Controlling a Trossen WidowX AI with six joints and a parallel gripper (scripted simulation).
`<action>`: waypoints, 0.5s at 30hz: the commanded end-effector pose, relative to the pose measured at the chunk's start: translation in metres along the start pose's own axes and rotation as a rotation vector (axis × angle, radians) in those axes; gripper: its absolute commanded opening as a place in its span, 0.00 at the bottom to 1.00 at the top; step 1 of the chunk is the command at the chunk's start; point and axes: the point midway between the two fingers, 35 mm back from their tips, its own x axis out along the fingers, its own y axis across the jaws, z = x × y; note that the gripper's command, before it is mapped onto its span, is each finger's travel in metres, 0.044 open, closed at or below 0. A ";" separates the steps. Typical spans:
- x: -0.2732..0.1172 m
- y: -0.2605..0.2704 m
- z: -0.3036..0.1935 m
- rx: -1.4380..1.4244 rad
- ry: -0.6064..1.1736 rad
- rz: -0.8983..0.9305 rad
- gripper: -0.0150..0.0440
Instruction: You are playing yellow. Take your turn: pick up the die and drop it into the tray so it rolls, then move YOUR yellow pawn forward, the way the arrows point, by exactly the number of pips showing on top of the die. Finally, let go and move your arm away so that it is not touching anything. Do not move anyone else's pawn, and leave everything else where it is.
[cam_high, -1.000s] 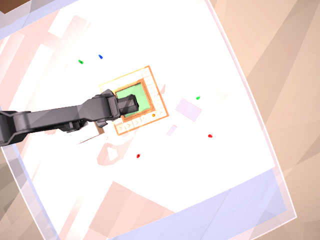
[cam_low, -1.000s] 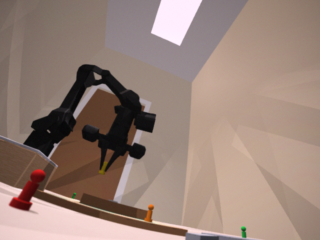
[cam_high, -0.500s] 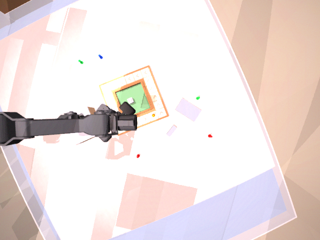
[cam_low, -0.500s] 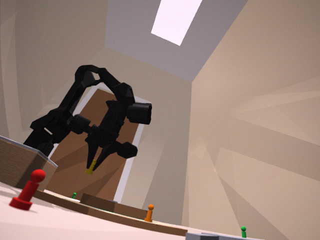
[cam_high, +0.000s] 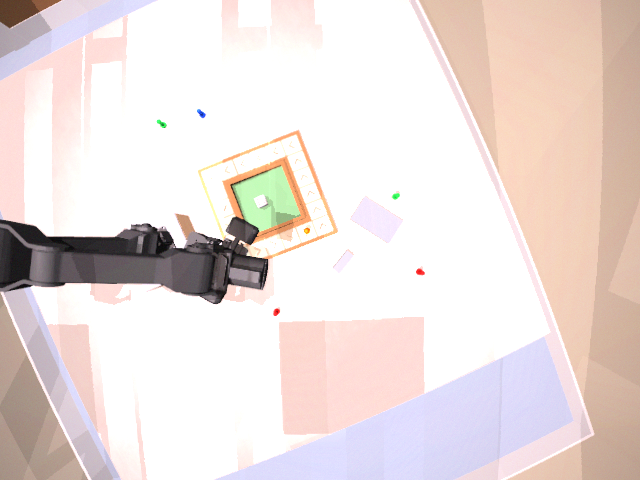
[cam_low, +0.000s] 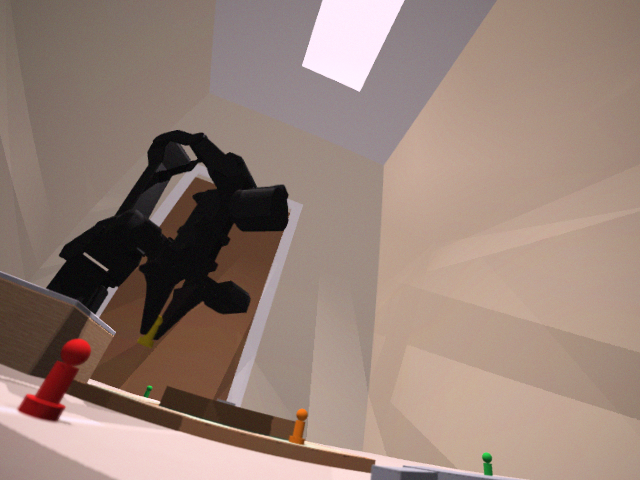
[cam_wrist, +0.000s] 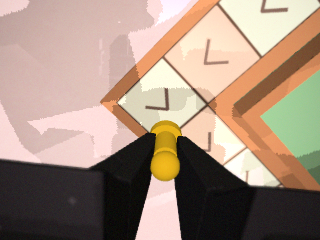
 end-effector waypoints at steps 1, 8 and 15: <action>0.002 0.003 0.000 -0.024 0.003 0.002 0.25; 0.025 0.003 -0.001 -0.024 0.003 0.002 0.25; 0.036 0.003 0.000 -0.024 0.003 0.002 0.25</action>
